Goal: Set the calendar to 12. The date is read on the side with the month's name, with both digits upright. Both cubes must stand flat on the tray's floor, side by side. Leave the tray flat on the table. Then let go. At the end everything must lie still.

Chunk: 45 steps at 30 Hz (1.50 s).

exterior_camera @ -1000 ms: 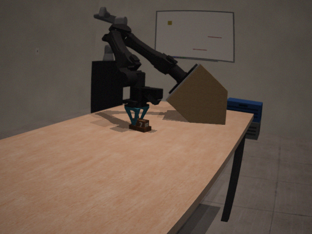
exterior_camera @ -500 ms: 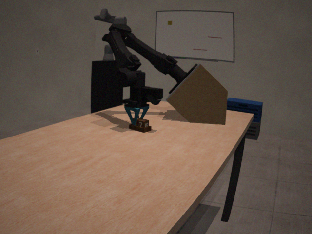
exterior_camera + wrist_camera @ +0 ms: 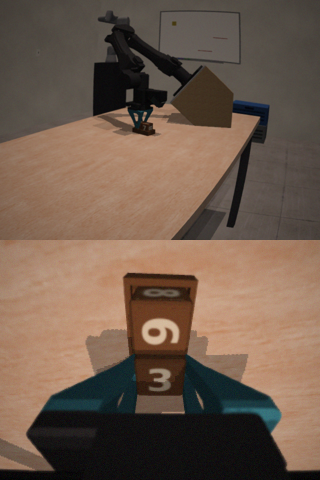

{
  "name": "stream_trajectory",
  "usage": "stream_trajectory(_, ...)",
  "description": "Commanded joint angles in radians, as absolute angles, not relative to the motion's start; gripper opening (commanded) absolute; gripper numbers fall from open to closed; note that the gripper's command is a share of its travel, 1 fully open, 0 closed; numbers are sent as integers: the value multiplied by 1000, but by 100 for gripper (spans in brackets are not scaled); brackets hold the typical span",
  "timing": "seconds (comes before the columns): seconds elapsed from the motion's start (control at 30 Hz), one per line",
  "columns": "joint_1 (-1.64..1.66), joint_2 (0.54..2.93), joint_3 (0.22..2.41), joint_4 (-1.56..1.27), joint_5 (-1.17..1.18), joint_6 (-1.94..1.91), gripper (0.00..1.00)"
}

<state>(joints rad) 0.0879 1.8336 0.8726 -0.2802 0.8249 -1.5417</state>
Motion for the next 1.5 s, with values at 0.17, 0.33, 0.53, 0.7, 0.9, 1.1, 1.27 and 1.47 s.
stream_trajectory(0.17, 104, 1829, 903, -274, 812, -1548, 31)
stream_trajectory(0.33, 104, 1829, 903, -274, 812, -1548, 39)
stream_trajectory(0.53, 104, 1829, 903, -274, 812, -1548, 43)
stream_trajectory(0.7, 104, 1829, 903, -274, 812, -1548, 47)
stream_trajectory(0.9, 104, 1829, 903, -274, 812, -1547, 47)
stream_trajectory(1.1, 112, 1802, 904, -306, 813, -1529, 47)
stream_trajectory(1.27, 148, 1768, 913, -387, 836, -1478, 47)
stream_trajectory(1.47, 224, 1716, 952, -557, 856, -1370, 47)
